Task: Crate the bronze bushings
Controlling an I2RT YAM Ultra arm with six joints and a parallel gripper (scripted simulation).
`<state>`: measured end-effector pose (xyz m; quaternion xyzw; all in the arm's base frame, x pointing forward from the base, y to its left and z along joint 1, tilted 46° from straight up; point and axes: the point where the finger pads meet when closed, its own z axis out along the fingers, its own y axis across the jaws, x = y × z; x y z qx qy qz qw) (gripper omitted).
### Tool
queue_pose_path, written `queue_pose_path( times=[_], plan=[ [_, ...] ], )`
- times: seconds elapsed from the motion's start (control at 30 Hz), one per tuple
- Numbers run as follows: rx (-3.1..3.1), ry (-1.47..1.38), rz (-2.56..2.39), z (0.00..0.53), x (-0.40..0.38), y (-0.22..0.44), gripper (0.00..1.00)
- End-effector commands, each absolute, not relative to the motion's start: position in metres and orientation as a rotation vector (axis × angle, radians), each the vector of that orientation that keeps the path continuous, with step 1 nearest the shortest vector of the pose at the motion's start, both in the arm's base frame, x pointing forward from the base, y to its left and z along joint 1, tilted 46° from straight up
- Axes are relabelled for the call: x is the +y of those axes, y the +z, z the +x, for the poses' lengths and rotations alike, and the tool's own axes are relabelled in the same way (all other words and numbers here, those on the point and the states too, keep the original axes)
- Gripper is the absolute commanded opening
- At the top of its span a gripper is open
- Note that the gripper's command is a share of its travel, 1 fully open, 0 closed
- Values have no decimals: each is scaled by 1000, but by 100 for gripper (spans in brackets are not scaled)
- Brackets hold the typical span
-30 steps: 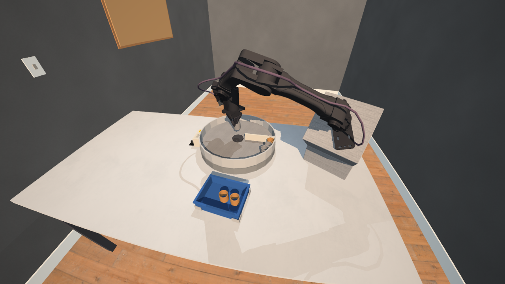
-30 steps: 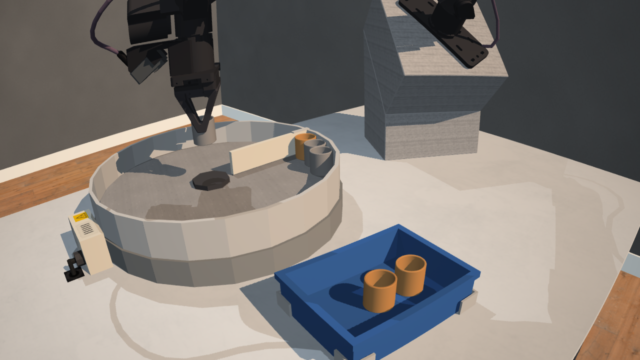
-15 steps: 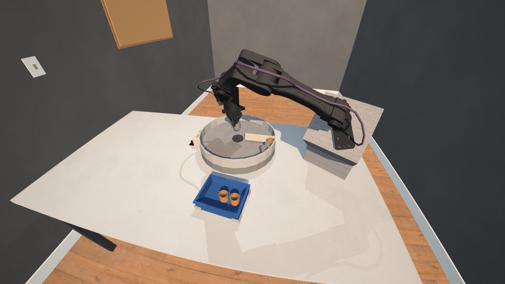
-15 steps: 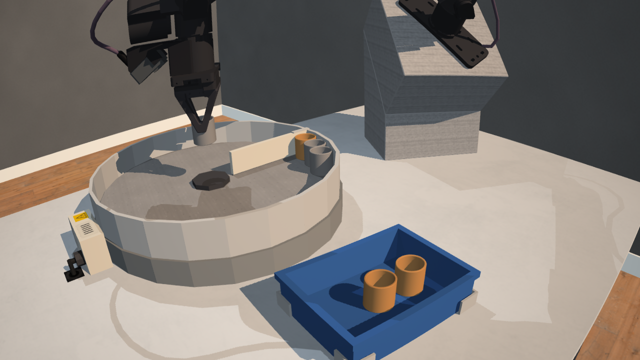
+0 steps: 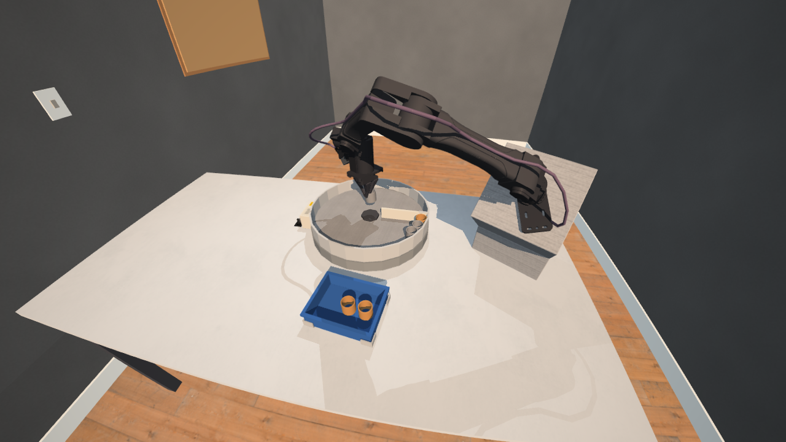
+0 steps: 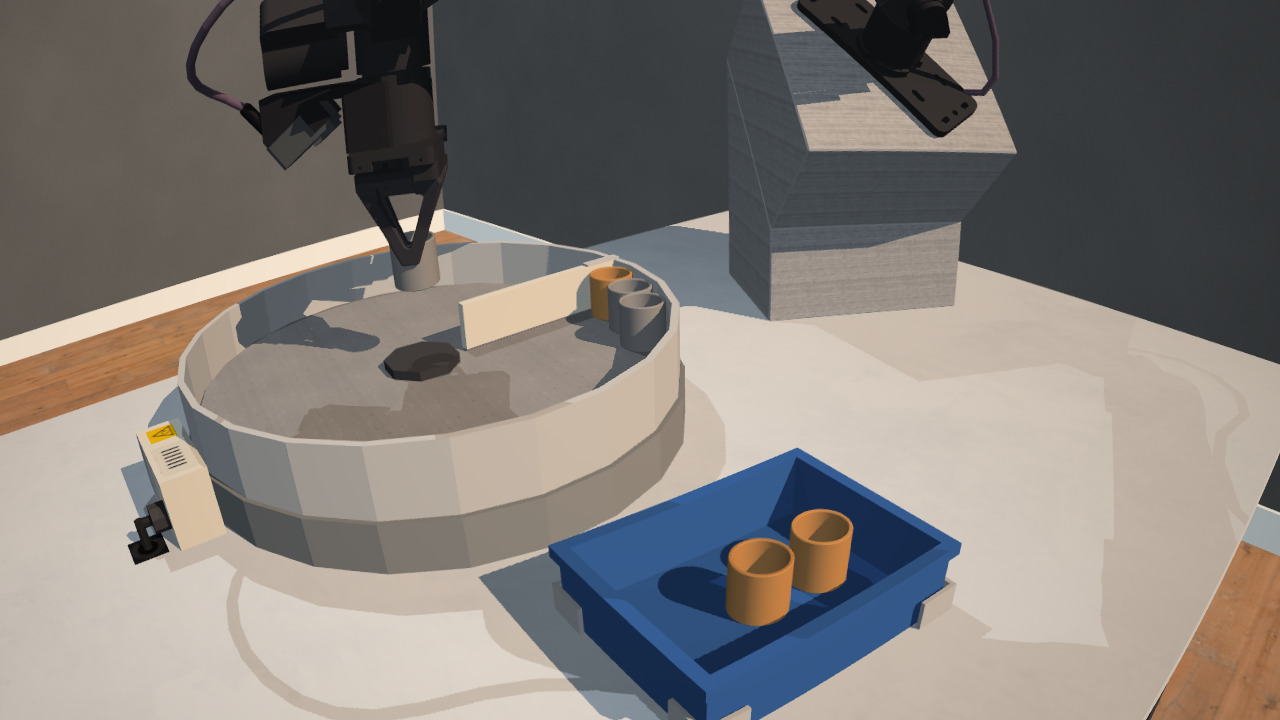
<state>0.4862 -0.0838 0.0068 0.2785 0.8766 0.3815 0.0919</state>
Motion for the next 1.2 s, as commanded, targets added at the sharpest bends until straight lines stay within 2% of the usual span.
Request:
queue_pose_path(
  times=[0.0,1.17],
  plan=[
    [2561,1089,820,490,-98,24,0],
    [2566,1091,814,496,-96,32,0]
  ],
)
